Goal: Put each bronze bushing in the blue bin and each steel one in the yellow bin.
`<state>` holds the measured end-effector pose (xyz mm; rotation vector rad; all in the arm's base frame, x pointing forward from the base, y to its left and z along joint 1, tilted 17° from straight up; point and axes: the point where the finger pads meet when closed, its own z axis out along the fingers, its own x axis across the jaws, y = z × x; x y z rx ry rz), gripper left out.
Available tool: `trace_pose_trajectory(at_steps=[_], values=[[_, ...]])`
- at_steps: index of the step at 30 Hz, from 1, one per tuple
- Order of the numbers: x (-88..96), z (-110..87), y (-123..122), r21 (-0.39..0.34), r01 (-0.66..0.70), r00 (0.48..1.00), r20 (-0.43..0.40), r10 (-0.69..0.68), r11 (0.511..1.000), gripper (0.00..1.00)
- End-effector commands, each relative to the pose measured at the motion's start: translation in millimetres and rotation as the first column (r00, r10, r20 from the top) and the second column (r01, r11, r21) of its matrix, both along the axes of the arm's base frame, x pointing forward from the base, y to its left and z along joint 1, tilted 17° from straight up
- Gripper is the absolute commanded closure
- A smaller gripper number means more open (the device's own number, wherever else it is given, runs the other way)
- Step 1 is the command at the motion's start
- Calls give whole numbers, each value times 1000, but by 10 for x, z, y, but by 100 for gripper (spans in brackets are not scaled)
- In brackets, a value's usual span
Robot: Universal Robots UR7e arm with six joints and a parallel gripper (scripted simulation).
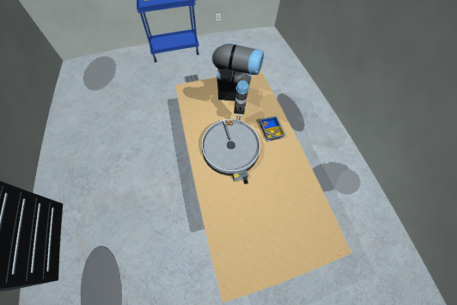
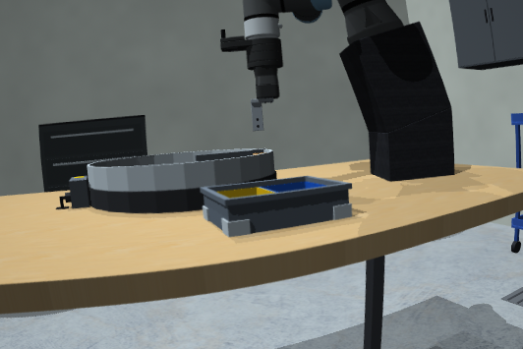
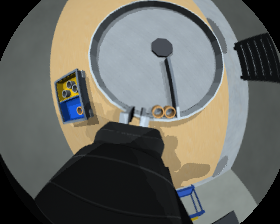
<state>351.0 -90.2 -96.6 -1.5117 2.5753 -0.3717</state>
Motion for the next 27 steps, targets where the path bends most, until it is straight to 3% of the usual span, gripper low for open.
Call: trace_pose_trajectory(at_steps=[1, 5, 6, 10, 20, 21, 25, 27], values=[[-236, -30, -345, 12, 32, 999, 18, -32, 999, 60], [-230, -29, -337, 11, 31, 999, 17, -32, 999, 60], [-41, -3, -63, 2, 6, 1000, 4, -6, 1000, 60], [-237, -30, -347, 12, 32, 999, 18, -32, 999, 60], [-237, -30, -347, 12, 32, 999, 18, -32, 999, 60], [-63, -6, -95, 3, 9, 1000, 5, -9, 1000, 60], [-237, -30, -347, 12, 32, 999, 18, -32, 999, 60], [-237, -30, -347, 12, 32, 999, 18, -32, 999, 60]])
